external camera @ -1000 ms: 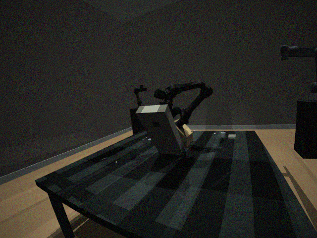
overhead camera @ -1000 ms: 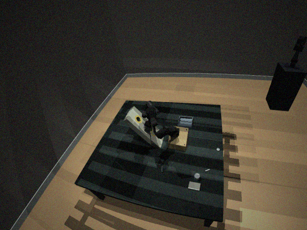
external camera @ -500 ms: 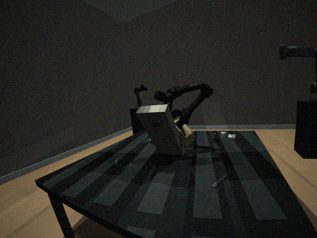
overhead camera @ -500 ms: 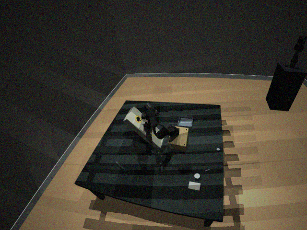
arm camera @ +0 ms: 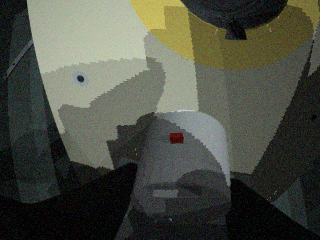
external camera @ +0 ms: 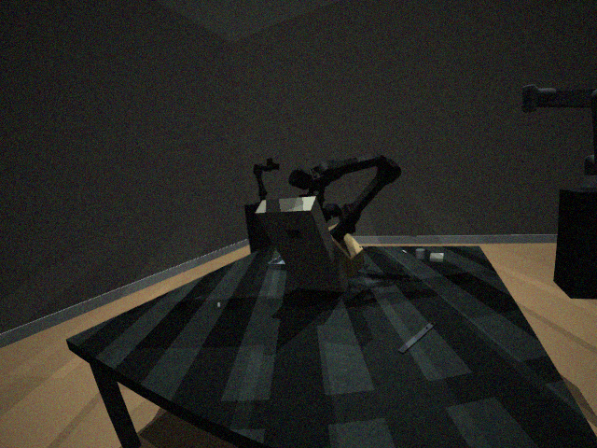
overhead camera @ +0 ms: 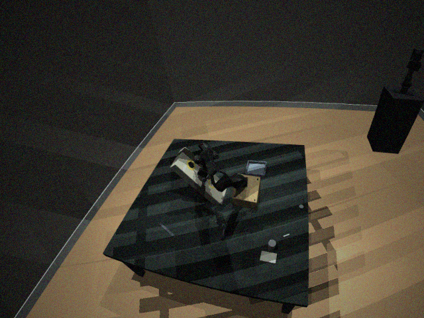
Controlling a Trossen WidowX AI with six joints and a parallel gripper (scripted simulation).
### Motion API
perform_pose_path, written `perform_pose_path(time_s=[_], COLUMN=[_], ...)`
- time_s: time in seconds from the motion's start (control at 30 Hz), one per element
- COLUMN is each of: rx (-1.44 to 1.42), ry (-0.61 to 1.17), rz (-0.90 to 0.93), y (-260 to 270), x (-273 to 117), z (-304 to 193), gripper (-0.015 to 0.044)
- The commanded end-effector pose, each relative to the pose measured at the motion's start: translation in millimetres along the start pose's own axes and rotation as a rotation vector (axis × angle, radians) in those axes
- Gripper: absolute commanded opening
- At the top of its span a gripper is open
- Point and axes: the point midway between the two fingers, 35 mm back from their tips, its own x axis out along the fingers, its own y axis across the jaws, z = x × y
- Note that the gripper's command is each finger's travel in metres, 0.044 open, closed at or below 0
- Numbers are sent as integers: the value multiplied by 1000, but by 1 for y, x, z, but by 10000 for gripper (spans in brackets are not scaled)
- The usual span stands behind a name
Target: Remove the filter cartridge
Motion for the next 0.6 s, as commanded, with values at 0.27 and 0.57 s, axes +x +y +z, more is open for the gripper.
perform_pose_path(time_s=[0.27, 0.57], rx=[-11, -9], ry=[-3, -1], rz=[-17, -14], y=[-4, -4], x=[-34, -80], z=[18, 20], gripper=[0, 0])
